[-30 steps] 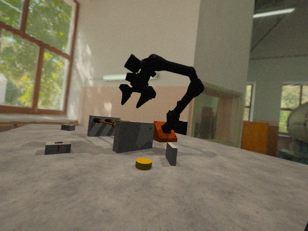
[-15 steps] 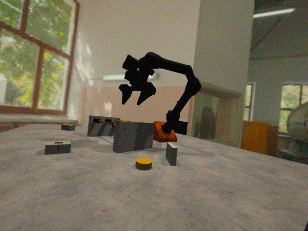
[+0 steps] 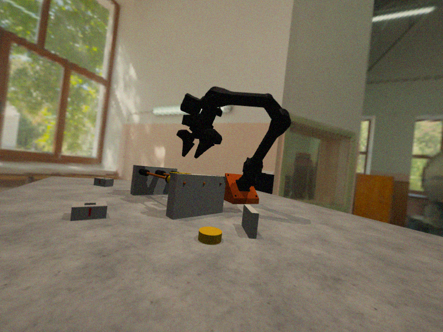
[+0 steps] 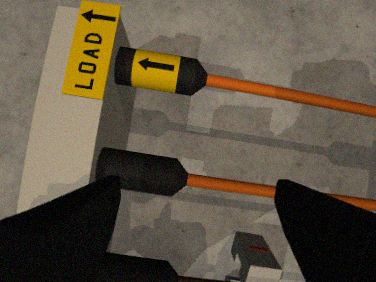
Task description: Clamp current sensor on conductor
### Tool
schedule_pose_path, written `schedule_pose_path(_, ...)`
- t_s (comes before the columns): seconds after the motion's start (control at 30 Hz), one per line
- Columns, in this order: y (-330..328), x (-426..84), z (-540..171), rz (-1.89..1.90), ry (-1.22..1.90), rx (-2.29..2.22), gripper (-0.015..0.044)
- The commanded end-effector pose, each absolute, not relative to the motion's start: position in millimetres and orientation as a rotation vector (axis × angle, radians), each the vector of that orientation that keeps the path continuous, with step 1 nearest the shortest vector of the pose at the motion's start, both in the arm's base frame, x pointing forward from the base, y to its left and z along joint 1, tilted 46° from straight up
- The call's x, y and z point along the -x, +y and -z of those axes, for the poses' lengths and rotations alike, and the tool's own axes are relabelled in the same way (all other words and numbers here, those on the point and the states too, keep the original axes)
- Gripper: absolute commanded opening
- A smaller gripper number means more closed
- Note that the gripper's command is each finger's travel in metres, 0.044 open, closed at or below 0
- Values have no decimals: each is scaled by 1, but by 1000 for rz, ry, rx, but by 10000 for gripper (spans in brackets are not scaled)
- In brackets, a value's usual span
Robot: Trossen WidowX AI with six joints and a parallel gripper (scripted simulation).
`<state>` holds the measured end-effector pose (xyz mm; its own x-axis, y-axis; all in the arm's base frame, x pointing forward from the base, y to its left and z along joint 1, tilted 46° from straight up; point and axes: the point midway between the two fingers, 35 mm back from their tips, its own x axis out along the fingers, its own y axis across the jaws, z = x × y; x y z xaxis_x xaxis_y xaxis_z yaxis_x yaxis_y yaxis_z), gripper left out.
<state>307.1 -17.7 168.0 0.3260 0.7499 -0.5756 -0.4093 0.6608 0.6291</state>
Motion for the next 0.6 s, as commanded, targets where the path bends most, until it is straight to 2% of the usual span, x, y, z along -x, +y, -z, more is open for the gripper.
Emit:
schedule_pose_path(0.0,-39,-274,-108,-737,1060,-451,279)
schedule_pose_path(0.2,-46,-220,-49,-707,1148,-509,279)
schedule_pose_path(0.57,-43,-220,-45,-706,1150,-510,279)
